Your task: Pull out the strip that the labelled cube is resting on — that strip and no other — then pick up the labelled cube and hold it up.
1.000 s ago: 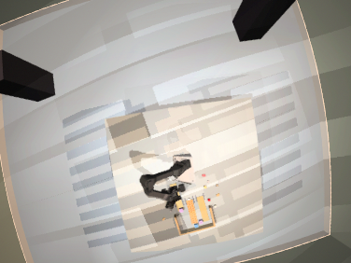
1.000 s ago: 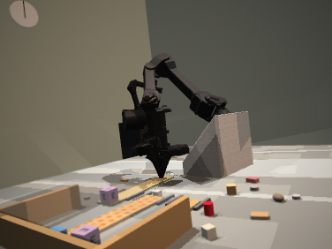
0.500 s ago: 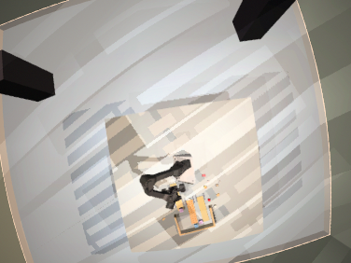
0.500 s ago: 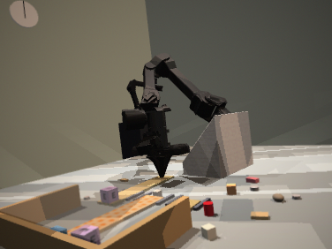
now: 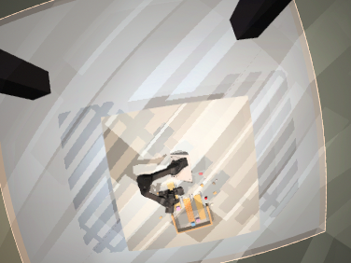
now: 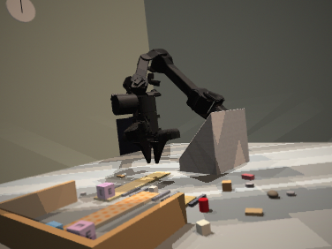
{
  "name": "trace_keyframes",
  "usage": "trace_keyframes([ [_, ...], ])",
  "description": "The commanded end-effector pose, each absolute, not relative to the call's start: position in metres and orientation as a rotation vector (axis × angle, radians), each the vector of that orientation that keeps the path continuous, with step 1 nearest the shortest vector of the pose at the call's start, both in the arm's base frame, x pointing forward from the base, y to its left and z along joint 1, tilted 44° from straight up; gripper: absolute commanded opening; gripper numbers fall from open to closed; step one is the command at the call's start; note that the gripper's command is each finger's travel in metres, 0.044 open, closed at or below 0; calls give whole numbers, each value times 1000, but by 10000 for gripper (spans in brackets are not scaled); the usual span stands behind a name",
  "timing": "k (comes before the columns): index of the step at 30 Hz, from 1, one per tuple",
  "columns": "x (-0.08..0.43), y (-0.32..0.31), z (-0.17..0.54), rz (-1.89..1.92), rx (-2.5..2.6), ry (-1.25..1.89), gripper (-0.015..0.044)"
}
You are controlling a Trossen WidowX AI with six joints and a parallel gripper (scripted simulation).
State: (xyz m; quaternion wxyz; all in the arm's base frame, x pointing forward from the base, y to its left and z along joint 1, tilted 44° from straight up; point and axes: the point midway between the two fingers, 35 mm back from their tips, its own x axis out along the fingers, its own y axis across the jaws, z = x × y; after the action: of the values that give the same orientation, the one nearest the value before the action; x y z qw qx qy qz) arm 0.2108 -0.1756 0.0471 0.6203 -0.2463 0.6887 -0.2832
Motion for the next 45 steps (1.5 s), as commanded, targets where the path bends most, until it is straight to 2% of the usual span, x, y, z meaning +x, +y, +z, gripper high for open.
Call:
trace_keyframes([
  [1, 226, -175, 47, -662, -560, 1580, 236],
  [9, 257, -175, 47, -662, -559, 1578, 440],
  [45, 397, -169, 44, -663, -556, 1572, 440],
])
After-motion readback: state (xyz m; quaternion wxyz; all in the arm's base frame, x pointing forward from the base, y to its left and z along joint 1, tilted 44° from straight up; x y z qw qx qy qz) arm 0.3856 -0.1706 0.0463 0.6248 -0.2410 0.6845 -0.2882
